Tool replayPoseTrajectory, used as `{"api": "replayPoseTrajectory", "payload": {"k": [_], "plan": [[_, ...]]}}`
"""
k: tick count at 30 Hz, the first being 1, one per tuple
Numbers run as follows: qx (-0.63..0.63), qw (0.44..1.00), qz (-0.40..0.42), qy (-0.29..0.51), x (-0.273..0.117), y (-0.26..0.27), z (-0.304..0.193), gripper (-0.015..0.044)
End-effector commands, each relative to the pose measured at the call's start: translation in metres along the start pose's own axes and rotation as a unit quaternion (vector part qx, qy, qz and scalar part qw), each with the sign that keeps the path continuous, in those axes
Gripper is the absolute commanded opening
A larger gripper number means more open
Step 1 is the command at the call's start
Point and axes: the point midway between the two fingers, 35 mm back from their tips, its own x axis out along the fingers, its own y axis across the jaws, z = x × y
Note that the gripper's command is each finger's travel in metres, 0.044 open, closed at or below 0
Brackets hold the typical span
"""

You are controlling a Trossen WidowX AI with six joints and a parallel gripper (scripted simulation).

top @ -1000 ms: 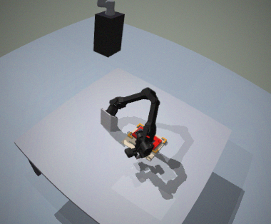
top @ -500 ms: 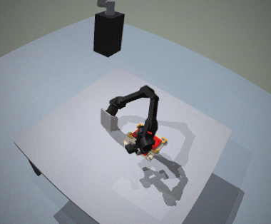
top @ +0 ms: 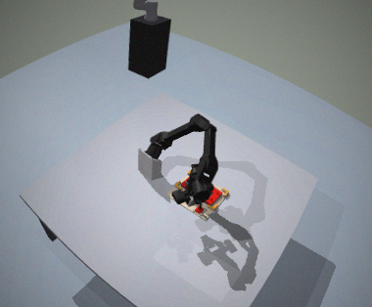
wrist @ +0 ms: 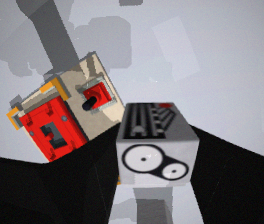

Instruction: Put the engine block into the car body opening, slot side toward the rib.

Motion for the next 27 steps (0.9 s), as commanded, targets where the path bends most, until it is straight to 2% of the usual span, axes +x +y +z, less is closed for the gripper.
{"api": "replayPoseTrajectory", "payload": {"k": [1,6,17,27], "plan": [[-0.005,1.0,-0.002,0.0,-0.004,0.001,0.0,0.0],[-0.005,1.0,-0.001,0.0,0.021,0.0,0.0,0.0],[-0.005,1.0,-0.002,-0.028,0.018,0.0,-0.001,0.0],[-0.002,0.986,-0.006,-0.168,0.023,-0.003,-0.008,0.0]]}}
